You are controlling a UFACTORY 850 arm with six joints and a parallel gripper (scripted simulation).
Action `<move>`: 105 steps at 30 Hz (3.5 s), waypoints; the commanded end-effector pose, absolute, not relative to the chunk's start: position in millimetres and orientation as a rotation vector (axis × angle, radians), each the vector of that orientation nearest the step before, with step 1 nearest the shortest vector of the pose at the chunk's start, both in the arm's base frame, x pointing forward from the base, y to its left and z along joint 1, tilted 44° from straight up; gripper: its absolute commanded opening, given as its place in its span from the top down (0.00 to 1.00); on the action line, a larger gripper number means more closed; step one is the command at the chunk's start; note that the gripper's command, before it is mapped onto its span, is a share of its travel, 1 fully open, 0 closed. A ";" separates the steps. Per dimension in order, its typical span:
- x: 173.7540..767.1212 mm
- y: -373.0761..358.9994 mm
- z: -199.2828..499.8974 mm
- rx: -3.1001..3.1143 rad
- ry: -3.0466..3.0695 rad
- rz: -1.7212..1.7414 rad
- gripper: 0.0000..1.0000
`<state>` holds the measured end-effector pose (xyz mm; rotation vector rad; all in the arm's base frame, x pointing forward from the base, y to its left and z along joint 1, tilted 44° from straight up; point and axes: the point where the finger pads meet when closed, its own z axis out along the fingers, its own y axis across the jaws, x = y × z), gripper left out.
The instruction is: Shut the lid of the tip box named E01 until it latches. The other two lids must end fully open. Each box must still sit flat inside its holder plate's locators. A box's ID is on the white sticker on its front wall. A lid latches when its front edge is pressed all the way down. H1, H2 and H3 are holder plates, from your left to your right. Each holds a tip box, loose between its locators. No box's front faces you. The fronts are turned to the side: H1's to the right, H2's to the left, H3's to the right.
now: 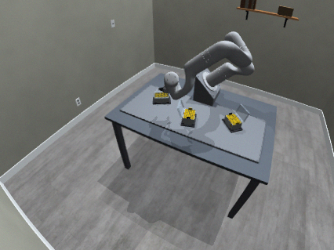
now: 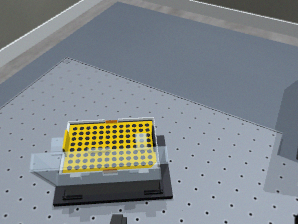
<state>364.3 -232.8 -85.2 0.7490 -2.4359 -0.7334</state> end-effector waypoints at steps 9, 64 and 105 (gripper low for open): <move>346.6 -249.8 -102.7 0.593 -2.402 -0.804 0.00; 172.1 -333.5 -207.2 -0.354 -2.487 -1.018 0.00; 97.2 -351.4 -234.9 -1.538 -1.925 -1.207 0.00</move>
